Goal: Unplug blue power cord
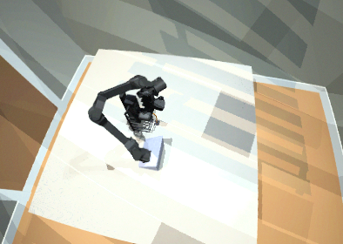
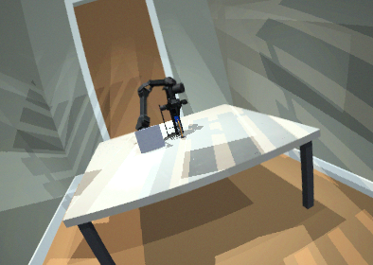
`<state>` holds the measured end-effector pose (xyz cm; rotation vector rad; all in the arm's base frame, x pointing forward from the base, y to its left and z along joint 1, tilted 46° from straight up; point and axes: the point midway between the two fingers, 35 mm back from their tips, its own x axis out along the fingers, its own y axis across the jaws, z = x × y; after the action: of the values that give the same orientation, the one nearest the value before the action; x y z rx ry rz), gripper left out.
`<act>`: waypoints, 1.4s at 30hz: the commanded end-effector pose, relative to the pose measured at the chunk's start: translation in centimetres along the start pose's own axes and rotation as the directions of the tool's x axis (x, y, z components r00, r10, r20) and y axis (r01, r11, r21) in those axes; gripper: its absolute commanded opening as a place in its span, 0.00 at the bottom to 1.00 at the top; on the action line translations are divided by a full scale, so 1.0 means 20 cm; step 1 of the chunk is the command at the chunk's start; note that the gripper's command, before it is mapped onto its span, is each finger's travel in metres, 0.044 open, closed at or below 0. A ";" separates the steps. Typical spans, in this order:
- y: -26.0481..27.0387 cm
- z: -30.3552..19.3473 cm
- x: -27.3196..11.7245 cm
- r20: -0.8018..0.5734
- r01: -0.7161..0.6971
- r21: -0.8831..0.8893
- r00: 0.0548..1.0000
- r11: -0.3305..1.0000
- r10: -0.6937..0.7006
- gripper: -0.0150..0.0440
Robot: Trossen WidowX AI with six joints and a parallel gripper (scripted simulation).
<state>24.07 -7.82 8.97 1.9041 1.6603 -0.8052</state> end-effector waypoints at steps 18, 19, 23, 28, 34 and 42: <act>0.00 -0.07 0.05 -0.003 -0.005 0.003 1.000 1.000 0.005 0.53; 0.00 -0.07 0.06 -0.003 -0.005 0.003 1.000 1.000 0.005 0.53; -0.01 -0.07 0.05 -0.001 0.000 -0.001 1.000 1.000 0.000 0.35; -0.01 -0.07 0.05 -0.001 0.000 -0.001 1.000 1.000 0.000 0.29; 0.00 -0.06 0.05 -0.001 0.000 -0.001 1.000 1.000 0.000 0.25; 0.00 0.00 0.04 0.001 -0.001 0.000 1.000 1.000 0.001 0.25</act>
<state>24.30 -6.18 9.17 1.9110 1.6723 -0.7889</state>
